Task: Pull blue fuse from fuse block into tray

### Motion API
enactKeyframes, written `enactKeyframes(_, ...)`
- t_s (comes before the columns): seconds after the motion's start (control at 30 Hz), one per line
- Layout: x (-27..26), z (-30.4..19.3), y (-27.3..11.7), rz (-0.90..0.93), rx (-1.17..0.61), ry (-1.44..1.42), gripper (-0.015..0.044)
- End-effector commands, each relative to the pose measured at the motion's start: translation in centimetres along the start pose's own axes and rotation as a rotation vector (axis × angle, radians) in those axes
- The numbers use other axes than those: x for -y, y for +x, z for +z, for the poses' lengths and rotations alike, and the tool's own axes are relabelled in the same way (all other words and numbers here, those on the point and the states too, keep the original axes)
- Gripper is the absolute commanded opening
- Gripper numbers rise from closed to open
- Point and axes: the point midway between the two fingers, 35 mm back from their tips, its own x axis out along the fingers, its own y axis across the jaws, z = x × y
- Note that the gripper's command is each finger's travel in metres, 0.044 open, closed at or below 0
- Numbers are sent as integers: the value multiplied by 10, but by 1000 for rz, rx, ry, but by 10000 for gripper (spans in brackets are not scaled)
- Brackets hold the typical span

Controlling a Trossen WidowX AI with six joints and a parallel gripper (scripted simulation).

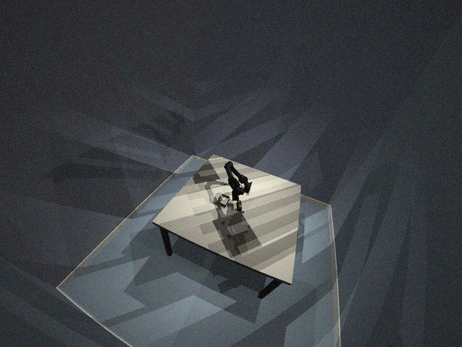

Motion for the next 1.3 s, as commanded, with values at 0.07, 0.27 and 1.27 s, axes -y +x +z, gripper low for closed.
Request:
enactKeyframes(0.07,-13,-43,-3,-7,-7,3,0)
enactKeyframes(0.27,-36,-87,-3,0,-20,5,0)
enactKeyframes(1.27,-42,-99,34,3,-25,7,0)
